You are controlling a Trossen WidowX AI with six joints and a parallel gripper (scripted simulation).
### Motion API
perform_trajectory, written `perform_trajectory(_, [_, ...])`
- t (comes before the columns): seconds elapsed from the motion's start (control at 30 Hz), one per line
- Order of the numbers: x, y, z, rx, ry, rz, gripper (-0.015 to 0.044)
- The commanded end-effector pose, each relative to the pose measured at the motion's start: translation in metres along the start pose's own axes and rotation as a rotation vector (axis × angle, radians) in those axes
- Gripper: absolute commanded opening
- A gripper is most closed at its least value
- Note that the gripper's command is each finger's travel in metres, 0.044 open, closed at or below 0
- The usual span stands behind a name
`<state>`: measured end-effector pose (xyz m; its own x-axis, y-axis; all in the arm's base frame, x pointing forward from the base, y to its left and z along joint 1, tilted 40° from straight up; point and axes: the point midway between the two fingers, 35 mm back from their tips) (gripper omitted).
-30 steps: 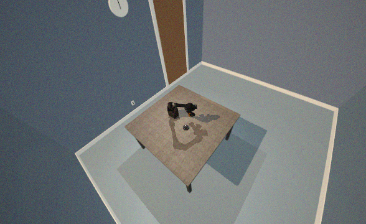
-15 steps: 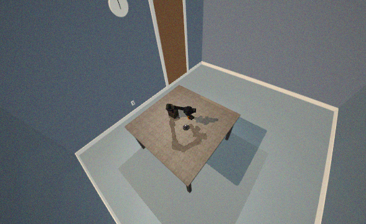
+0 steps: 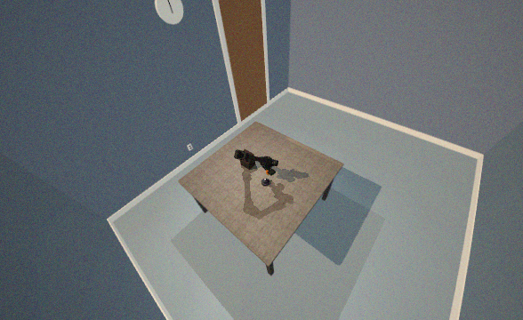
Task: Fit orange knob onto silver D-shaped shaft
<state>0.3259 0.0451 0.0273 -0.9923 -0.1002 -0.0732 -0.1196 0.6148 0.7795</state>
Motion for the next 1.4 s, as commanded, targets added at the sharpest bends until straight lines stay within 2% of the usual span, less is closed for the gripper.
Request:
perform_trajectory(0.0, [-0.003,-0.001,-0.014,0.005,0.0,-0.01,0.0])
perform_trajectory(0.47, [-0.006,-0.013,-0.055,0.026,-0.004,-0.008,0.0])
perform_trajectory(0.9, [-0.006,-0.039,-0.057,0.027,-0.005,-0.008,0.0])
perform_trajectory(1.37, [-0.009,-0.034,-0.056,0.027,-0.011,-0.008,0.0])
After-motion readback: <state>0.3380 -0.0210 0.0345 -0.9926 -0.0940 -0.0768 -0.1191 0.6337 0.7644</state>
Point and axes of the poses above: the point midway between the two fingers, 35 mm back from their tips, its own y axis back along the fingers, its own x axis across the jaws, z = x × y, and after that the axes turned 12 degrees about y, right-handed
